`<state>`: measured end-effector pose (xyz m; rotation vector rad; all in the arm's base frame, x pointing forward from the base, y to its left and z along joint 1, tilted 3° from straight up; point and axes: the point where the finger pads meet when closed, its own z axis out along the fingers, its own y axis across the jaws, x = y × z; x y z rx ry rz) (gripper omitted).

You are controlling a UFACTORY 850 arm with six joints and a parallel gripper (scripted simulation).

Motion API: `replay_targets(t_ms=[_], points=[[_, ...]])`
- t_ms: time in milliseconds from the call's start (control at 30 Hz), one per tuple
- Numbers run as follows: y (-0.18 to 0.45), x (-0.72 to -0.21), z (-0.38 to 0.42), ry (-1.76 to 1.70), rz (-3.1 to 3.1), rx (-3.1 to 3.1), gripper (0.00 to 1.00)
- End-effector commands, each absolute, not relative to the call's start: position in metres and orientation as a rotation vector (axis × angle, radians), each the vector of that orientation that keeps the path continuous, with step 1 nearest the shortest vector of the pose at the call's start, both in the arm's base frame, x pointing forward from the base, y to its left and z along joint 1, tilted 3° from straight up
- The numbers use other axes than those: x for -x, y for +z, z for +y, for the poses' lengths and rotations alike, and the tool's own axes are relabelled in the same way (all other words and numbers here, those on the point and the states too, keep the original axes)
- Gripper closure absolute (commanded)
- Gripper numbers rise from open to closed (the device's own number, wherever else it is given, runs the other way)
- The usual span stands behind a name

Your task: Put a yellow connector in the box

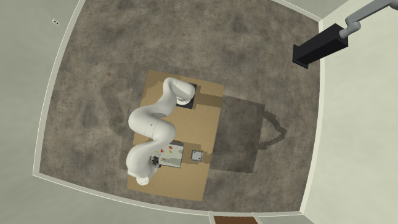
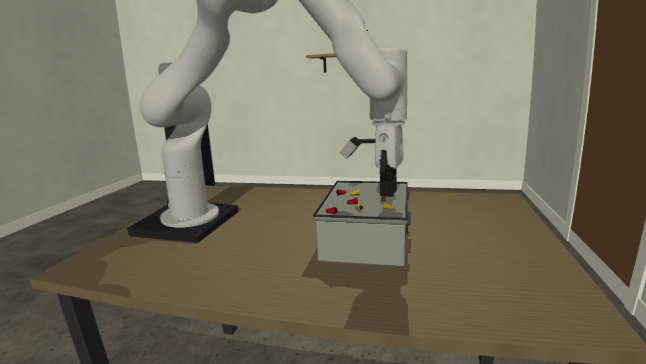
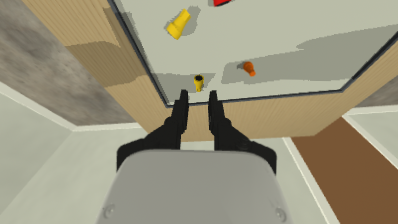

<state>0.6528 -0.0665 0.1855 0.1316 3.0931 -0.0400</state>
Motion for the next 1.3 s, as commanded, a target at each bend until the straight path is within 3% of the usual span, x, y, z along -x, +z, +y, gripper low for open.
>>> replay_targets(t_ms=[0, 1267], points=[[0.166, -0.654, -0.067, -0.040, 3.093, -0.132, 0.71], [0.148, -0.656, -0.068, -0.040, 3.093, -0.132, 0.71]])
